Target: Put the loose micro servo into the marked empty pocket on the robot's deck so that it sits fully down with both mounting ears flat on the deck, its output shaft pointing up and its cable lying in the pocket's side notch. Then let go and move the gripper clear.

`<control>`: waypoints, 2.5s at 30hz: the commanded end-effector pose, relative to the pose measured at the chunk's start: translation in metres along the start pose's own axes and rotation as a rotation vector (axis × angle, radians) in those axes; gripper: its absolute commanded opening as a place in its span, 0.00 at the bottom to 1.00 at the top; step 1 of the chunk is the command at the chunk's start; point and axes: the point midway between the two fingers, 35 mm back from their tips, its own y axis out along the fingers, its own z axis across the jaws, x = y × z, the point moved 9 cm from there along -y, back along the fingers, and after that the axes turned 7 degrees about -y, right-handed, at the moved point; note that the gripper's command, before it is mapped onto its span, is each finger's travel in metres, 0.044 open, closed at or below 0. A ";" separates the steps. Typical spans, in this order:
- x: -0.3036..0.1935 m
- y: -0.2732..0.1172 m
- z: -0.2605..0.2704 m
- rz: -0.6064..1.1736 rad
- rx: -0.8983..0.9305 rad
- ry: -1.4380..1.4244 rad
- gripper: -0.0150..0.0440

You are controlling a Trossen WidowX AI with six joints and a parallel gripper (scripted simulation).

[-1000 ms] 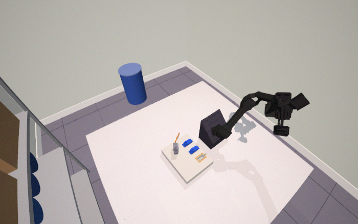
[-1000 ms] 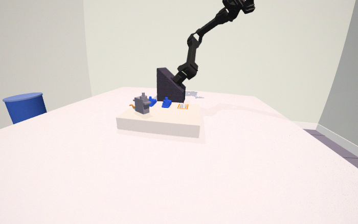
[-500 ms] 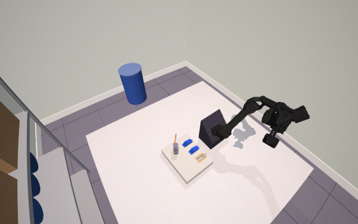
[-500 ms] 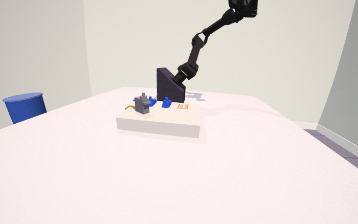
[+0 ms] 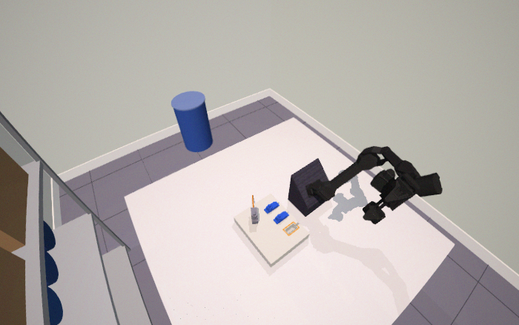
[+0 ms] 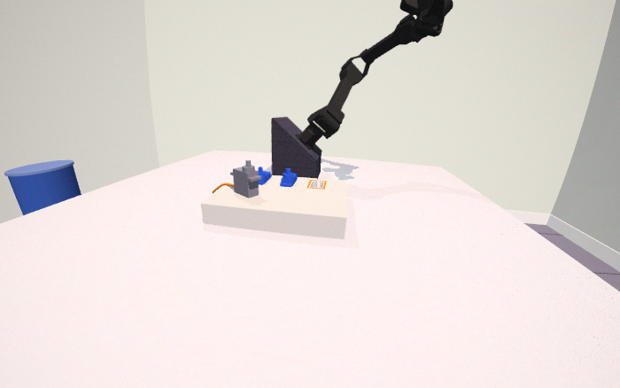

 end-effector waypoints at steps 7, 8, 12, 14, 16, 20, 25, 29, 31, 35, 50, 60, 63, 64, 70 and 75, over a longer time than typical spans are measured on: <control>-0.011 0.035 -0.028 -0.016 -0.111 -0.290 1.00; -0.011 0.039 -0.030 -0.016 -0.123 -0.323 1.00; -0.012 0.050 -0.039 -0.028 -0.152 -0.392 1.00; -0.011 0.056 -0.043 -0.041 -0.169 -0.420 1.00; -0.011 0.059 -0.045 -0.043 -0.175 -0.441 1.00; -0.009 0.069 -0.053 -0.052 -0.202 -0.492 1.00; -0.007 0.083 -0.065 -0.055 -0.261 -0.610 1.00; -0.005 0.098 -0.078 -0.043 -0.324 -0.732 1.00; -0.004 0.107 -0.087 -0.026 -0.355 -0.771 1.00; 0.002 0.119 -0.099 -0.026 -0.416 -0.856 1.00; 0.025 0.160 -0.140 0.052 -0.622 -1.120 1.00; 0.051 0.187 -0.173 0.158 -0.803 -1.335 1.00; 0.059 0.194 -0.184 0.216 -0.855 -1.406 1.00; 0.061 0.196 -0.187 0.238 -0.872 -1.429 1.00; 0.081 0.209 -0.210 0.382 -0.971 -1.545 1.00; 0.098 0.218 -0.229 0.521 -1.045 -1.634 1.00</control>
